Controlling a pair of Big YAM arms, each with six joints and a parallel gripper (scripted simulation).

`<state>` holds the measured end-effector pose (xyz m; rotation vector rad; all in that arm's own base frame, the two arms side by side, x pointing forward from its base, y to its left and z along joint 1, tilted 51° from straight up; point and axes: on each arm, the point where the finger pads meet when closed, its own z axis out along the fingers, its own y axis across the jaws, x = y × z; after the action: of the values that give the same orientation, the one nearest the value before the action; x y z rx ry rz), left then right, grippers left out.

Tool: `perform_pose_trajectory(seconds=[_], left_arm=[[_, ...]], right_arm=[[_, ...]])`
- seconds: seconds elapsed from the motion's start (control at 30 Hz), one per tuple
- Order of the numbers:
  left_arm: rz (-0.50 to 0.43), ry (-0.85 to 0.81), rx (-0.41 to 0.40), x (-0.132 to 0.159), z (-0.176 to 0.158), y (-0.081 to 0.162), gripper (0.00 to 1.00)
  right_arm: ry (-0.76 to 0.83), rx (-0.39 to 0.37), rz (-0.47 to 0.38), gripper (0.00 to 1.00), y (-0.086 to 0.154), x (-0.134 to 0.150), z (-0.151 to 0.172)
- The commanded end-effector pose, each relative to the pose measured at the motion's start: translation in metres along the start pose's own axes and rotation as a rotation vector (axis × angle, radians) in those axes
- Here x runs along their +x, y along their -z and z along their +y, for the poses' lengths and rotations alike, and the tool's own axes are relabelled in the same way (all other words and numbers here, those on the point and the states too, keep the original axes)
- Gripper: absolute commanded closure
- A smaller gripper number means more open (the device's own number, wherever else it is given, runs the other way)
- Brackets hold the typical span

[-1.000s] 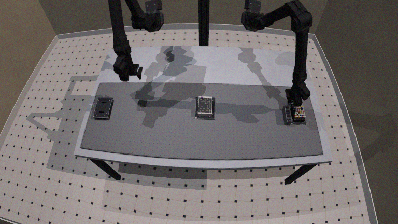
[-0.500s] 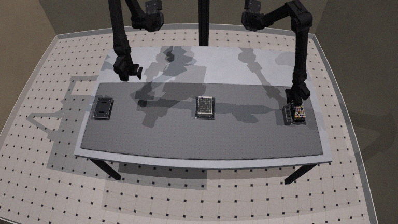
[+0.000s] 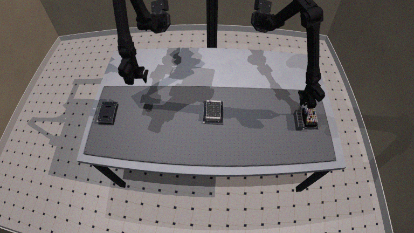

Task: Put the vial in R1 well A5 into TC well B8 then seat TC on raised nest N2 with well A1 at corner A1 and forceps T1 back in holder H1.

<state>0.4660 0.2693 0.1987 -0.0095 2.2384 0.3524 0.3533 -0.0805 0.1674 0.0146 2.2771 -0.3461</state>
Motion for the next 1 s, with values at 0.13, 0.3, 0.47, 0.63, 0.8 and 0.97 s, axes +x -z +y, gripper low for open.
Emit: perform_pose_trajectory(seconds=[0.13,0.3,0.47,0.63,0.8,0.97], left_arm=[[0.001,-0.010,0.000,0.001,0.000,0.014,0.77],[0.002,-0.007,-0.004,0.002,0.003,0.023,0.77],[0.003,-0.006,-0.004,0.002,0.003,0.031,0.77],[0.029,-0.005,0.019,0.011,-0.005,0.023,0.77],[0.002,-0.007,-0.005,0.001,0.003,0.044,0.77],[0.002,-0.007,-0.004,0.002,0.002,0.052,0.77]], right_arm=[[0.013,0.001,-0.017,0.00,0.003,-0.008,-0.001],[0.013,0.001,-0.017,0.00,0.003,-0.008,-0.001],[0.013,0.001,-0.017,0.00,0.003,-0.008,-0.001],[0.013,0.001,-0.017,0.00,0.003,-0.008,-0.001],[0.013,0.001,-0.017,0.00,0.003,-0.008,-0.001],[0.013,0.001,-0.017,0.00,0.003,-0.008,-0.001]])
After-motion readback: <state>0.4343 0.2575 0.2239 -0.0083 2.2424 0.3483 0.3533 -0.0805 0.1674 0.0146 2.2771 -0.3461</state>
